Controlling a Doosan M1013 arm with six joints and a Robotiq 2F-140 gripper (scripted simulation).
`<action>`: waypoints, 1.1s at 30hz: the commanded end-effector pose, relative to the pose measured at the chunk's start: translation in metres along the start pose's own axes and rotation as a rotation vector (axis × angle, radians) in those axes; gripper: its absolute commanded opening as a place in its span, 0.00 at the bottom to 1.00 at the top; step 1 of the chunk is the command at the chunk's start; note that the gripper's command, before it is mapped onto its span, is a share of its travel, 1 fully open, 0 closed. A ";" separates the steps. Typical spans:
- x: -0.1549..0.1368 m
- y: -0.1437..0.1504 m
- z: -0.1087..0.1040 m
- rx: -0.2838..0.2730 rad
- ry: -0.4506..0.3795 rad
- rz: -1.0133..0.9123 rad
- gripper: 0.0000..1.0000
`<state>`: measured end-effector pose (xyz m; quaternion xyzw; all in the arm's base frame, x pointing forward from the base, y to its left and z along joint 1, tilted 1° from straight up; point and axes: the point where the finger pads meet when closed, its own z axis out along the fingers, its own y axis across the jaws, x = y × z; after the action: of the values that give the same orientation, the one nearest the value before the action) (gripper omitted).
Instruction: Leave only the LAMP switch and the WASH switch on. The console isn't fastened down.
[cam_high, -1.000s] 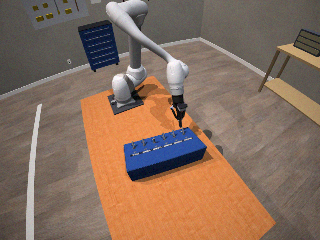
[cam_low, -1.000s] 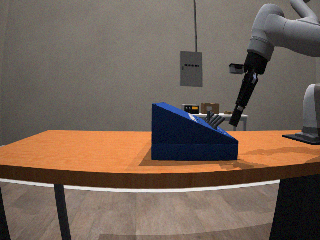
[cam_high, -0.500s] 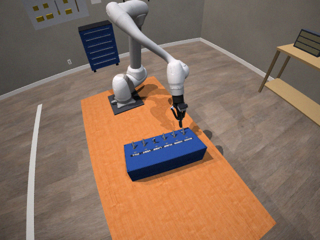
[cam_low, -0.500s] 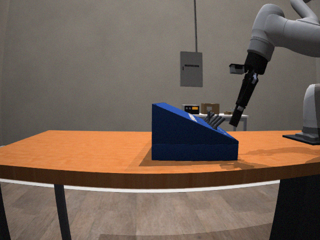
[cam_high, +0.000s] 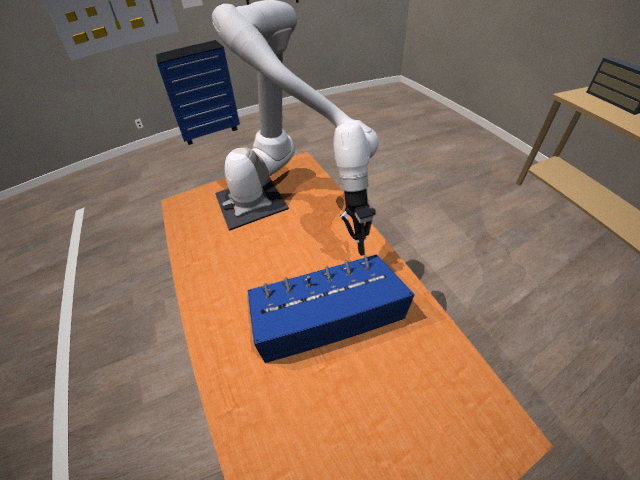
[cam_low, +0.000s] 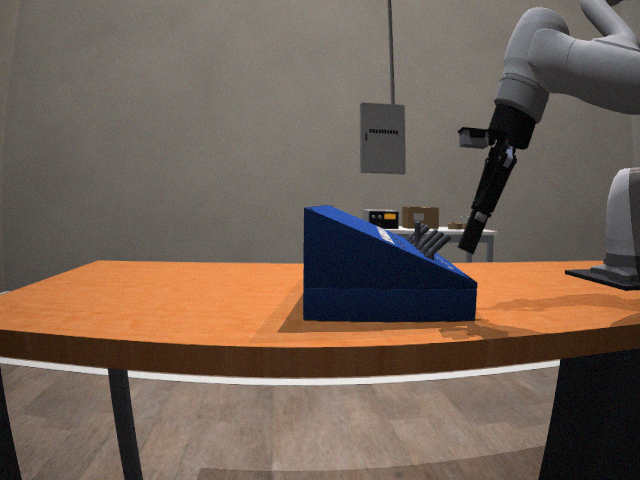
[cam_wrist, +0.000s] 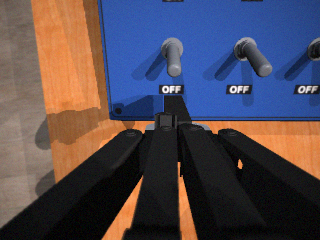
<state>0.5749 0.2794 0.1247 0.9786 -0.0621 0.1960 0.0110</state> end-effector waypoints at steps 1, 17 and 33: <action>0.001 0.000 0.000 0.001 0.001 0.001 0.10; 0.008 0.000 0.000 0.001 0.001 0.001 0.10; 0.021 0.000 0.000 0.001 0.001 0.001 0.10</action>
<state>0.5908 0.2772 0.1312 0.9786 -0.0622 0.1957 0.0111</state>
